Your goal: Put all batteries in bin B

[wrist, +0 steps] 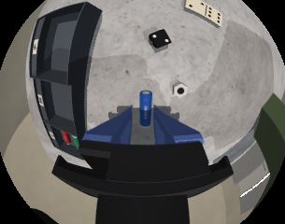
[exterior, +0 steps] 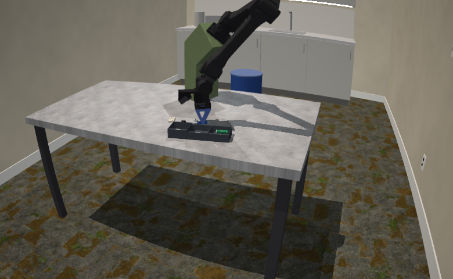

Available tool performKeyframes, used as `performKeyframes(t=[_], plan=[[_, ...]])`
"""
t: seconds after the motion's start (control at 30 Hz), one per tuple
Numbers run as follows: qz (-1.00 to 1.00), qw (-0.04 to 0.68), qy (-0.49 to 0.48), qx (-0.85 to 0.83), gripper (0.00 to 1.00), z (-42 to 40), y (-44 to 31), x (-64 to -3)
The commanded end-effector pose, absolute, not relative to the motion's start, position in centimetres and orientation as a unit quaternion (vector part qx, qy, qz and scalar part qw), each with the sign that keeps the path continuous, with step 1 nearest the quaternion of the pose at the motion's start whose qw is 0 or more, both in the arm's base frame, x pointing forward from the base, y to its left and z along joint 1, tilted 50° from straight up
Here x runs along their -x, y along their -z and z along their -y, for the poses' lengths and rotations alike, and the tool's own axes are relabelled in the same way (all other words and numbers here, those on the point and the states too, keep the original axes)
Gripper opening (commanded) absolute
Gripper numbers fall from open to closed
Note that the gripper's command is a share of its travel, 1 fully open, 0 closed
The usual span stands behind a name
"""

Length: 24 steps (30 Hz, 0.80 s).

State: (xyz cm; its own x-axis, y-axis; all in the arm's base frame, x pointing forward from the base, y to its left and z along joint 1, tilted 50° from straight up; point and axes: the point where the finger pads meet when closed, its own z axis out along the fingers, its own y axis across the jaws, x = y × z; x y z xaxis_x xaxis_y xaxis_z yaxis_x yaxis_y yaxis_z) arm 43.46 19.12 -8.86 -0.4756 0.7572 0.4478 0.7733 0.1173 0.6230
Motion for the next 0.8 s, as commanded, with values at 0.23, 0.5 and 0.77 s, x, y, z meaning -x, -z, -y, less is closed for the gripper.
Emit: performKeyframes(t=[0.23,0.5,0.77], plan=[[0.749,0.025,0.411,0.519,0.28,-19.8,11.0,-41.3],[0.749,0.019,0.414,0.517,0.28,-19.8,10.7,-42.8],[0.749,0.017,0.415,0.516,0.28,-19.7,10.4,-43.1]])
